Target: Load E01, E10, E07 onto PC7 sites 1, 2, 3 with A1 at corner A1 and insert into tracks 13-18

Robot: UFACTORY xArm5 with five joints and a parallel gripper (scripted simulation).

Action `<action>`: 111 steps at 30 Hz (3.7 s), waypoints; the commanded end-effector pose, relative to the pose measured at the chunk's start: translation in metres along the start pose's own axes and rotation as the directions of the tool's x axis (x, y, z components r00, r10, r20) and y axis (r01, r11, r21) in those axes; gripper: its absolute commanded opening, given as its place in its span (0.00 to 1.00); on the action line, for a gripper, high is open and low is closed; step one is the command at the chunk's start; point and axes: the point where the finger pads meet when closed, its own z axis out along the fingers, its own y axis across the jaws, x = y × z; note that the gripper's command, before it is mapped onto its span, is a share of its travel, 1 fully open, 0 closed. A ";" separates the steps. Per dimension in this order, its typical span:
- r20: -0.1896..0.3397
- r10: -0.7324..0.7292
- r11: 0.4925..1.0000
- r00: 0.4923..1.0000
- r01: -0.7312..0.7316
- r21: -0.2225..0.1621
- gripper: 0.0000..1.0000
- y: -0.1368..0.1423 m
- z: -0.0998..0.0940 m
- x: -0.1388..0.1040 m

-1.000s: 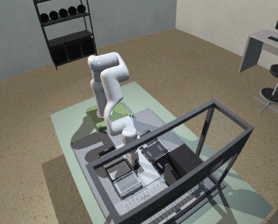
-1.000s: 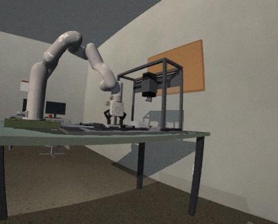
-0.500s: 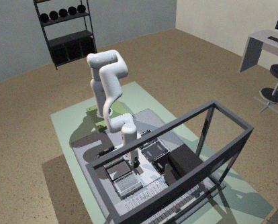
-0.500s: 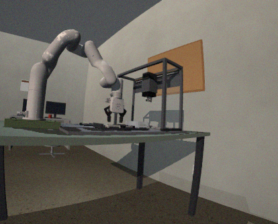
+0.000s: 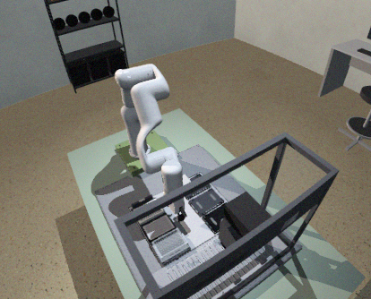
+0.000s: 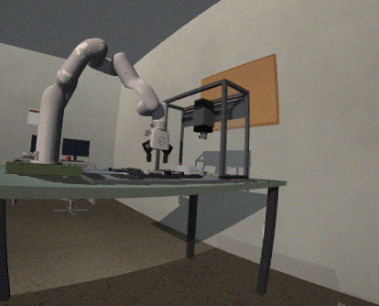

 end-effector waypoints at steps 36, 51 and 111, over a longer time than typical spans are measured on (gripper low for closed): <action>-0.020 0.000 1.000 1.000 0.000 -0.006 1.00 0.001 -0.059 -0.001; -0.020 0.000 1.000 1.000 0.000 -0.006 1.00 0.001 -0.062 -0.016; -0.018 0.000 1.000 1.000 0.000 -0.006 1.00 0.001 -0.057 -0.196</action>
